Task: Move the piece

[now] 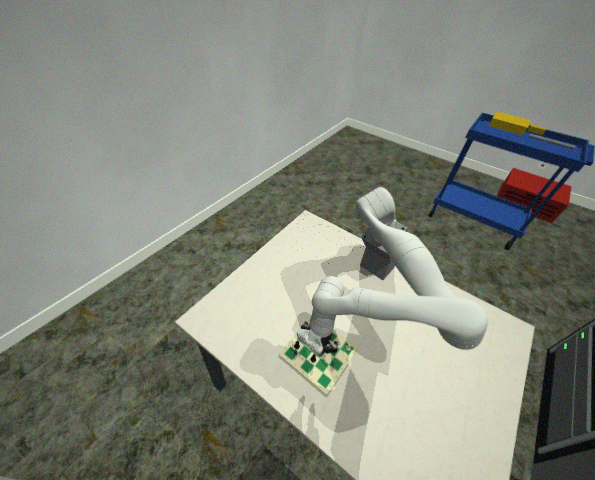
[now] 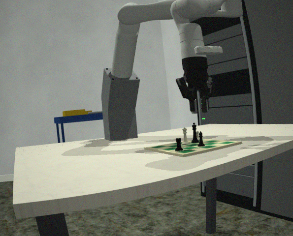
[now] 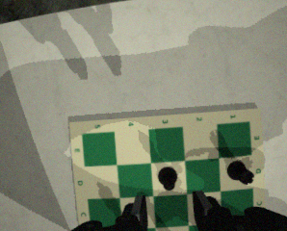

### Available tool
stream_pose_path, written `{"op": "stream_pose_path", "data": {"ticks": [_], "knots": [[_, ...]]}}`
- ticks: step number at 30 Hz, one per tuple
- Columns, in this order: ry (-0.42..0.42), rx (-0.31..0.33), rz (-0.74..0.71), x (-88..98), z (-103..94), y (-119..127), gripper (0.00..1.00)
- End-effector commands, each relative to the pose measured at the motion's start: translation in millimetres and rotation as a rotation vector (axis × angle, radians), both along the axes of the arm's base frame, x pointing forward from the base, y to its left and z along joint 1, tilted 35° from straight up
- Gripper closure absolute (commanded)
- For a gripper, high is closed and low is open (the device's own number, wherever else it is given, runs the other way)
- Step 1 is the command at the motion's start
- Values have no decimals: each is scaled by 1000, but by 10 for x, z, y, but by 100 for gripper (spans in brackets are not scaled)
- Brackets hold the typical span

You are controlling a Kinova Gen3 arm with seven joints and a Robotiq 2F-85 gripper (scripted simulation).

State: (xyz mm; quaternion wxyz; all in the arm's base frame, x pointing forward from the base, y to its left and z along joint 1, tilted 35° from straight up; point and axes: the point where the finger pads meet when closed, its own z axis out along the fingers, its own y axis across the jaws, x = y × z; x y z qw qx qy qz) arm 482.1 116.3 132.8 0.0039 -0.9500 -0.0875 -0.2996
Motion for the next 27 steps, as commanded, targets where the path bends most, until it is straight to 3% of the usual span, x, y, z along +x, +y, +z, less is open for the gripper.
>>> {"op": "stream_pose_path", "data": {"ticks": [1, 27], "knots": [[0, -2, -1, 14, -22, -9, 63], [0, -2, -1, 206, -314, 0, 63]]}}
